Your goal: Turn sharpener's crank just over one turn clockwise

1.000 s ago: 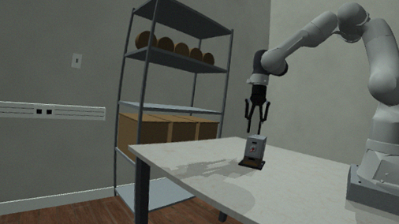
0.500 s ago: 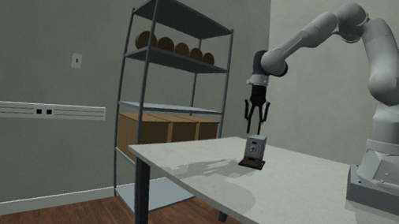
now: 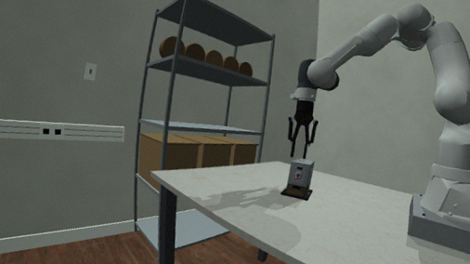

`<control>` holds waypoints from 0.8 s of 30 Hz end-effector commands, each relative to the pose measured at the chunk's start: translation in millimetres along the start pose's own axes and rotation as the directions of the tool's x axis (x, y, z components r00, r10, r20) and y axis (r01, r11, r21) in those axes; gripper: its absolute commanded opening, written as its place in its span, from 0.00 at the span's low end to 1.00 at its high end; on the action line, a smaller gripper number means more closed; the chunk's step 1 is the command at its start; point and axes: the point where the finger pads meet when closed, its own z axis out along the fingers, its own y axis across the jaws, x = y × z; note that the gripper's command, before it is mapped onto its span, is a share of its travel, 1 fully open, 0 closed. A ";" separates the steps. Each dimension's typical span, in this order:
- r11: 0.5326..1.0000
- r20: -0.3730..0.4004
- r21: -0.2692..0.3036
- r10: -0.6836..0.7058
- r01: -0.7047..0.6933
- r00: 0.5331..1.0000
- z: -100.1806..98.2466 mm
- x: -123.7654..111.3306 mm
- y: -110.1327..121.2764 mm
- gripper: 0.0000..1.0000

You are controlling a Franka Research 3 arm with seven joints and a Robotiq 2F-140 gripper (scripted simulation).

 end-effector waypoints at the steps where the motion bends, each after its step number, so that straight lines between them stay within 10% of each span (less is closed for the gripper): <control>1: 1.000 -0.001 -0.001 0.002 -0.002 1.000 1.4 -0.5 0.0 0.39; 24: 1.000 -0.001 -0.001 0.002 -0.002 1.000 13.2 -0.4 0.0 0.39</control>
